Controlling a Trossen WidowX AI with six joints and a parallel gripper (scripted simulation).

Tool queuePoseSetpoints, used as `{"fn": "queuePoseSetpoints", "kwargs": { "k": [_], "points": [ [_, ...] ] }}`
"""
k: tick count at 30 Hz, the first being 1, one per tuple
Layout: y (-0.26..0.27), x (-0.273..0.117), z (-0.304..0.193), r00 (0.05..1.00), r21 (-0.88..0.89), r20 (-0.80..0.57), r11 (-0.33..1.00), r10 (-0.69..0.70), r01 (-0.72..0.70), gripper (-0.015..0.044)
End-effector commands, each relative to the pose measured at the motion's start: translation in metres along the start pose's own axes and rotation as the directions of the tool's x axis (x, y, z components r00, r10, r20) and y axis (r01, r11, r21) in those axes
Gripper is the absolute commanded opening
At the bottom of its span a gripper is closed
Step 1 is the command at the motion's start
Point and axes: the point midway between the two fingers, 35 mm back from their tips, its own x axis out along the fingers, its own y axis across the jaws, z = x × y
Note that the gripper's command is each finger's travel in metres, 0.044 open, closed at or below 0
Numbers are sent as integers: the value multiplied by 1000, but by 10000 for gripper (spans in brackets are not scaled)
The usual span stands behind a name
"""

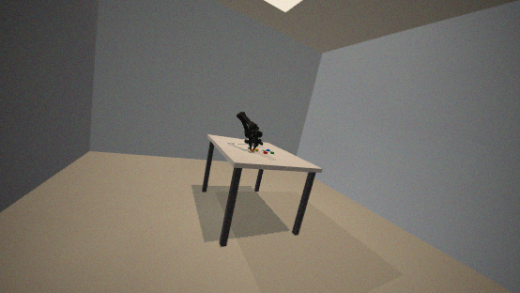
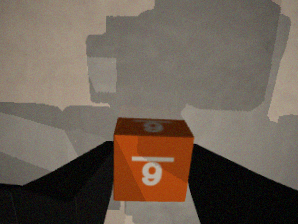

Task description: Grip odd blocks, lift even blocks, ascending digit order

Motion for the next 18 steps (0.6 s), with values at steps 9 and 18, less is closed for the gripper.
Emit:
{"fn": "queuePoseSetpoints", "kwargs": {
  "k": [9,18],
  "points": [
    [0,1,1,1000,-5,3,1000,-2,2,146],
    [0,1,1,1000,-5,3,1000,-2,2,383]
  ]
}}
